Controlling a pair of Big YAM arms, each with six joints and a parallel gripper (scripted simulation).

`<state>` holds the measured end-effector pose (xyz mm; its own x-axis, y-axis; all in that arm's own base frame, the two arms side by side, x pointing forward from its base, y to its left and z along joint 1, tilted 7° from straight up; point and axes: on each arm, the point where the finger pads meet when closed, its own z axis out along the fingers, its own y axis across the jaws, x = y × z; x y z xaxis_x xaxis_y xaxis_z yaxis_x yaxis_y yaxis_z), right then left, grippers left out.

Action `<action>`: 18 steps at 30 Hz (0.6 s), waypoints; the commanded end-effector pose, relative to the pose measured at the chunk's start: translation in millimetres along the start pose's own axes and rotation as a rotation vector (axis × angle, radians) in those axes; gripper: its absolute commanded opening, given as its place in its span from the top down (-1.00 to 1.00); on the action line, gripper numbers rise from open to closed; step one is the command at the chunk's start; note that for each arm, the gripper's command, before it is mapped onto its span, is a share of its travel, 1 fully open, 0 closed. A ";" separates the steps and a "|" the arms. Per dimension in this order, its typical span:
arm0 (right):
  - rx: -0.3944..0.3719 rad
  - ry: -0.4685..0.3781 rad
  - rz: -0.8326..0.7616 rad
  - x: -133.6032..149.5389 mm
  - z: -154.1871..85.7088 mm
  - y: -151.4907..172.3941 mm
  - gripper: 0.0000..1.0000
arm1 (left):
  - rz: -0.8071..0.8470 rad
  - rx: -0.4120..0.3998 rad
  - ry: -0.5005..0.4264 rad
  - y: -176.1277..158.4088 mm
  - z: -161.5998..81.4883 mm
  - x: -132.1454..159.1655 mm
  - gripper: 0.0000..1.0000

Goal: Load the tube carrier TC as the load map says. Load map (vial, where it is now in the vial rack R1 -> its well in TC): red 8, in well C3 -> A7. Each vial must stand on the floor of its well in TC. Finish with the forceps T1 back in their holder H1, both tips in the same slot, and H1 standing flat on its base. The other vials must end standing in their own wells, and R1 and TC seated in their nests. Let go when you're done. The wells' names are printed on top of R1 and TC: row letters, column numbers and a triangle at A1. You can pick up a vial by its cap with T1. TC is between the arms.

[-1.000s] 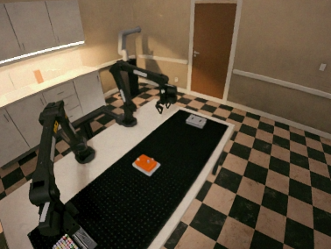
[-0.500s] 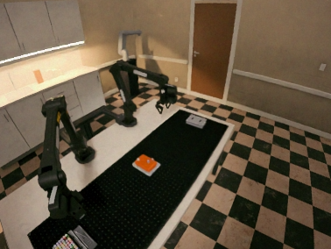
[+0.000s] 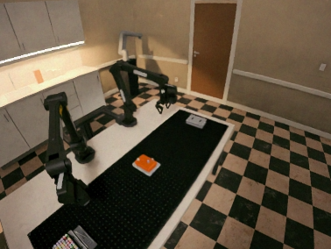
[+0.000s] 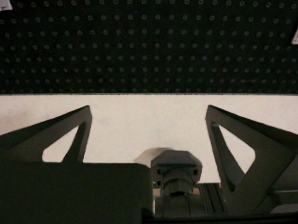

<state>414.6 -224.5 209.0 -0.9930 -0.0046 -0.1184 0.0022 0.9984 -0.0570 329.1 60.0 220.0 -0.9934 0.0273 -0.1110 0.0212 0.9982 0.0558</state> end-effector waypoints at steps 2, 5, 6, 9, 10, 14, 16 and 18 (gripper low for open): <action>0.010 -0.014 0.012 4.8 -6.9 15.3 0.51 | 0.010 -0.005 -0.032 4.9 -17.2 -19.7 -1.00; -0.007 0.022 0.019 7.8 9.3 15.8 0.51 | 0.010 -0.005 -0.032 4.9 -17.2 -19.7 -1.00; -0.006 0.019 0.012 8.7 6.7 22.2 0.51 | 0.010 -0.005 -0.032 4.9 -17.2 -19.7 -1.00; 0.005 -0.005 0.012 16.5 -10.2 33.5 0.51 | 0.010 -0.005 -0.032 4.9 -17.2 -19.7 -1.00; 0.004 -0.002 0.012 19.1 -10.9 37.2 0.51 | 0.010 -0.005 -0.032 4.9 -17.2 -19.7 -1.00; 0.002 0.001 0.012 27.7 -13.7 51.1 0.51 | 0.010 -0.005 -0.032 4.9 -17.2 -19.7 -1.00; 0.001 0.003 0.012 32.0 -15.0 58.1 0.51 | 0.010 -0.005 -0.032 4.9 -17.2 -19.7 -1.00; 0.001 0.004 0.012 35.8 -16.4 64.9 0.51 | 0.010 -0.005 -0.032 4.9 -17.2 -19.7 -1.00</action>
<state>383.6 -169.3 214.6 -0.9928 -0.0085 -0.1197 -0.0017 0.9984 -0.0572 329.1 60.0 220.0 -0.9934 0.0273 -0.1110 0.0212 0.9982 0.0558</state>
